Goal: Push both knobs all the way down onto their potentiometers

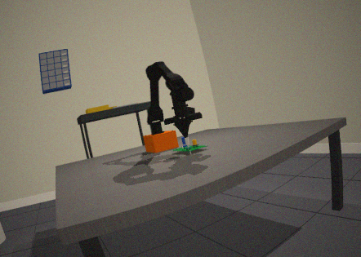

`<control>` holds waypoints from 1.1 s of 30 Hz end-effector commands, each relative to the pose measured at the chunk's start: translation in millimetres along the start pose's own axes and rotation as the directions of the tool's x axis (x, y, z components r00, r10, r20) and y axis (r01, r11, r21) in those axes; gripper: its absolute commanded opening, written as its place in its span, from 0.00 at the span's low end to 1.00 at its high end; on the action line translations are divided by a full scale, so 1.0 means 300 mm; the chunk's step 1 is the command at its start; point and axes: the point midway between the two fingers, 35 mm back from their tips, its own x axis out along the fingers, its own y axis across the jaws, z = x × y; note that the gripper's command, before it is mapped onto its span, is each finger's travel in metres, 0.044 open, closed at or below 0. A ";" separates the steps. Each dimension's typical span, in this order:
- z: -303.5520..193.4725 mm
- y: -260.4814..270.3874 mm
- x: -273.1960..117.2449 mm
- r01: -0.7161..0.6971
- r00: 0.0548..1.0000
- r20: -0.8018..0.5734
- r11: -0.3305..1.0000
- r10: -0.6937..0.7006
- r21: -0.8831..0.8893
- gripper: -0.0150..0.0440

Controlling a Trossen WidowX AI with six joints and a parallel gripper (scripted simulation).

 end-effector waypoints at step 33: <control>0.000 -0.003 0.038 0.001 1.000 0.003 1.000 -0.001 -0.003 0.25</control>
